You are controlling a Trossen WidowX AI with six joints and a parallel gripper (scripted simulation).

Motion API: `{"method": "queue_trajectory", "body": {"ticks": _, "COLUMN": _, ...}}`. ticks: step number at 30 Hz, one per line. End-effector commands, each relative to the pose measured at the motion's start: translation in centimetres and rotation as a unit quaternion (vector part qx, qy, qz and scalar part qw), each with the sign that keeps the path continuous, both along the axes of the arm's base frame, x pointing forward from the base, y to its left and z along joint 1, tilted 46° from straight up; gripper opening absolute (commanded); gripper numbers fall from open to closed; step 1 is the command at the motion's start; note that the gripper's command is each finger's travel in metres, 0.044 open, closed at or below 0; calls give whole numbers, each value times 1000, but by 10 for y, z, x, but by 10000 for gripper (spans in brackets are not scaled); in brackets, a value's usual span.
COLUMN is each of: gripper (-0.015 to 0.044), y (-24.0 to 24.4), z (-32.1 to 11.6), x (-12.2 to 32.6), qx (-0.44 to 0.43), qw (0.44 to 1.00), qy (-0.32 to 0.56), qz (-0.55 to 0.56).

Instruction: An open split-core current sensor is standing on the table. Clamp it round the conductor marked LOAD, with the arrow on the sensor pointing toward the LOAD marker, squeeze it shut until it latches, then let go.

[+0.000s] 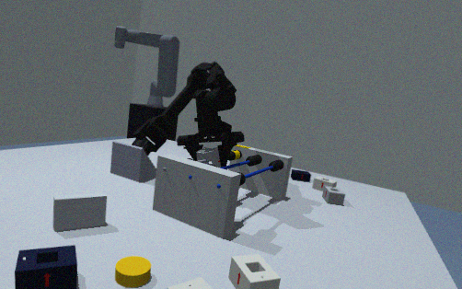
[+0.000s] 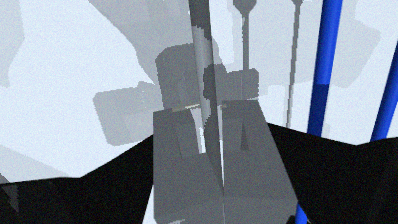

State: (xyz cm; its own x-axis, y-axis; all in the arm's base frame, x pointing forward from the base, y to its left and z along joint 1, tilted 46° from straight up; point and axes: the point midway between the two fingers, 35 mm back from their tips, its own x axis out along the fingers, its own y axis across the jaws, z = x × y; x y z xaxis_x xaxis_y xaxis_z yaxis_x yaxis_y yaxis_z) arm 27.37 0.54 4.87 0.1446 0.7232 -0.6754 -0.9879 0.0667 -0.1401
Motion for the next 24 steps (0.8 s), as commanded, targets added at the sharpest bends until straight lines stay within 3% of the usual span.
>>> {"method": "queue_trajectory", "body": {"ticks": 1, "gripper": 0, "y": -9, "z": -1, "x": 2, "qx": -11, "qw": 1000, "qy": -4, "qz": -10}}
{"method": "queue_trajectory", "body": {"ticks": 24, "gripper": 0, "y": 0, "z": 0, "x": 0, "qx": 0, "qw": 1000, "qy": 0, "qz": 0}}
